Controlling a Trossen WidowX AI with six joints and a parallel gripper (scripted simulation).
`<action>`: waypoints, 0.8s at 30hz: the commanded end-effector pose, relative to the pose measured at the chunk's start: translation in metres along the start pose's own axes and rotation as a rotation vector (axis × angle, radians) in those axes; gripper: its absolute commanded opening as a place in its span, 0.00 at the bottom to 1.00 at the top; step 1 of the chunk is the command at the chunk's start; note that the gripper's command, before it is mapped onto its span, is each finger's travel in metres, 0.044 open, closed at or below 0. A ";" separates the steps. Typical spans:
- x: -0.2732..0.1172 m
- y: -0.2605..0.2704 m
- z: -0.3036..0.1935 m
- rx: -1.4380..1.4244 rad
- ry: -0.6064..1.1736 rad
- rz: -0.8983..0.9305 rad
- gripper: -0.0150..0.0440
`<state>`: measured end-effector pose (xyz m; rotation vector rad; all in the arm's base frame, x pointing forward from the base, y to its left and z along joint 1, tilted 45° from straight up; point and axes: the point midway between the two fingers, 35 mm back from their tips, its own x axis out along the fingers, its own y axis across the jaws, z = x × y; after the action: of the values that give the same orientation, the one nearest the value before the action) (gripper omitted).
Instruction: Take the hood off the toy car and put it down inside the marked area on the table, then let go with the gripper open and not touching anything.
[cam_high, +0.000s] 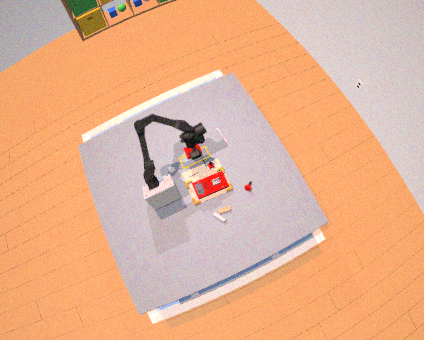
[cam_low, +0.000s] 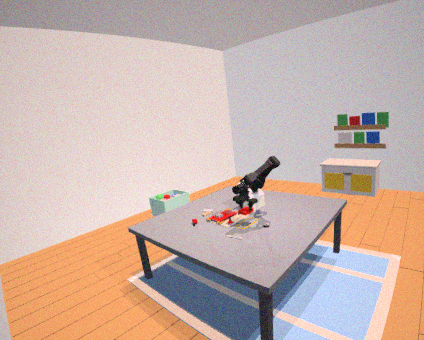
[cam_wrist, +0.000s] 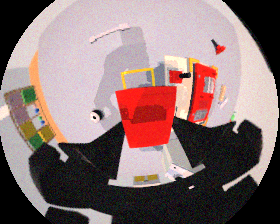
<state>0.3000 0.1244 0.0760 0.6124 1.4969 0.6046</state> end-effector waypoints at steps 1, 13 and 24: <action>0.003 0.001 0.000 0.004 0.002 0.003 0.25; 0.010 0.001 0.000 0.004 0.002 0.003 0.25; 0.017 0.001 0.000 0.004 0.002 0.003 0.25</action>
<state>0.3007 0.1348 0.0659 0.6139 1.4965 0.6064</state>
